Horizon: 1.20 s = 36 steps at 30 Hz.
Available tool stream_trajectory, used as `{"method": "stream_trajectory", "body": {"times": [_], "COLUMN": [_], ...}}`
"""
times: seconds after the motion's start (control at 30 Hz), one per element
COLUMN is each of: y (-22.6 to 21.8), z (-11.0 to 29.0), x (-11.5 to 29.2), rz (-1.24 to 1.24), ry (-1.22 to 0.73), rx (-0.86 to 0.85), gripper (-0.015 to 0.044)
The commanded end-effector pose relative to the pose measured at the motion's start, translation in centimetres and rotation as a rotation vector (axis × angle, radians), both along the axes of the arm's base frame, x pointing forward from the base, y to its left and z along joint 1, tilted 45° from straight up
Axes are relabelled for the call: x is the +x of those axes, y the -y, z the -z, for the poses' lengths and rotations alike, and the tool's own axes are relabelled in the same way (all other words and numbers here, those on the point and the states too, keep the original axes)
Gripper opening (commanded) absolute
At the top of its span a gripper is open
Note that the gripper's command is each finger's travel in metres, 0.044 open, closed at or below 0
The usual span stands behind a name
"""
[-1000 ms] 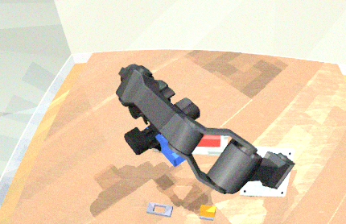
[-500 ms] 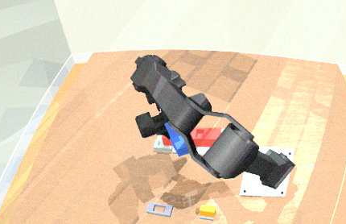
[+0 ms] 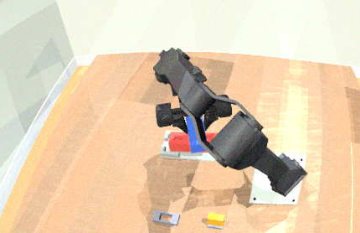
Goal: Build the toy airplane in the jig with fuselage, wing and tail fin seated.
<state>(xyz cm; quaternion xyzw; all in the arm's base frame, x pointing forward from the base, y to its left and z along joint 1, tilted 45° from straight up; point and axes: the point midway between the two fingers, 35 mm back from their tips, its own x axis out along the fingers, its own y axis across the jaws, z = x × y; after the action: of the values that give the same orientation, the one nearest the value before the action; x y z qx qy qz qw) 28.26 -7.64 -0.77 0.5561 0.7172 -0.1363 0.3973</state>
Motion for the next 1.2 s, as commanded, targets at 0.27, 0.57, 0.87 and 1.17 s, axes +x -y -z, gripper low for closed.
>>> {"method": "stream_trajectory", "body": {"times": [0.27, 0.57, 0.87, 1.17], "y": [1.6, 1.8, 1.8, 1.8], "z": [2.9, 3.2, 3.3, 3.3], "x": [-2.0, -2.2, -2.2, -2.2], "rz": [0.154, 0.172, 0.172, 0.172], "ry": [-0.155, -0.173, -0.173, -0.173], "rx": [-0.007, -0.007, -0.007, -0.007], "gripper": [0.0000, 0.0157, 0.0195, 0.0195]}}
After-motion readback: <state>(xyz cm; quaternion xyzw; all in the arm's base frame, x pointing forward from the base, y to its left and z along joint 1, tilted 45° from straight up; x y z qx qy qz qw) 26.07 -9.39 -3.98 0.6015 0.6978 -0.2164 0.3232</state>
